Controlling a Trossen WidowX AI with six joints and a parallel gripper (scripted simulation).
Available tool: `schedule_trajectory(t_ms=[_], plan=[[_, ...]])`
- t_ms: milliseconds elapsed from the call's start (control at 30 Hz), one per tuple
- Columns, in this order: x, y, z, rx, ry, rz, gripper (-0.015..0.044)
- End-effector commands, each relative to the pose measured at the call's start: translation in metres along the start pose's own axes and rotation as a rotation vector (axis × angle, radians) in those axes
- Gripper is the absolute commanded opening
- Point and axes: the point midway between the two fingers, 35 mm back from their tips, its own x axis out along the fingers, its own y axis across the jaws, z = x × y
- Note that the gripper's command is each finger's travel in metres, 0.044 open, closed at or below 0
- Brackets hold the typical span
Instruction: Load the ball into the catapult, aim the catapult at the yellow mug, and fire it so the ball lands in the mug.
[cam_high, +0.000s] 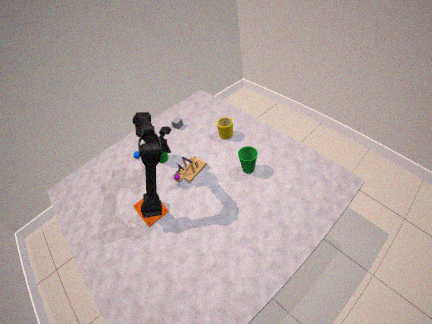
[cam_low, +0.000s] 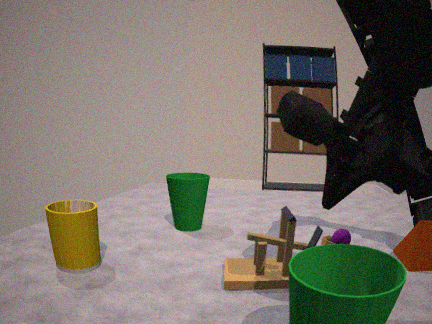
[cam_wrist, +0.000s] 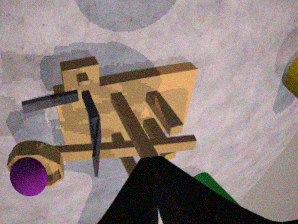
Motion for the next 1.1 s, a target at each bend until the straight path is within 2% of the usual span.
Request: schedule_trajectory(t_ms=[0,367,1067], plan=[[0.0,0.016,-0.006,-0.112,0.057,-0.012,0.0],[0.005,0.058,-0.024,-0.423,0.23,-0.014,0.0],[0.026,0.064,-0.012,-0.444,0.248,-0.005,0.0]])
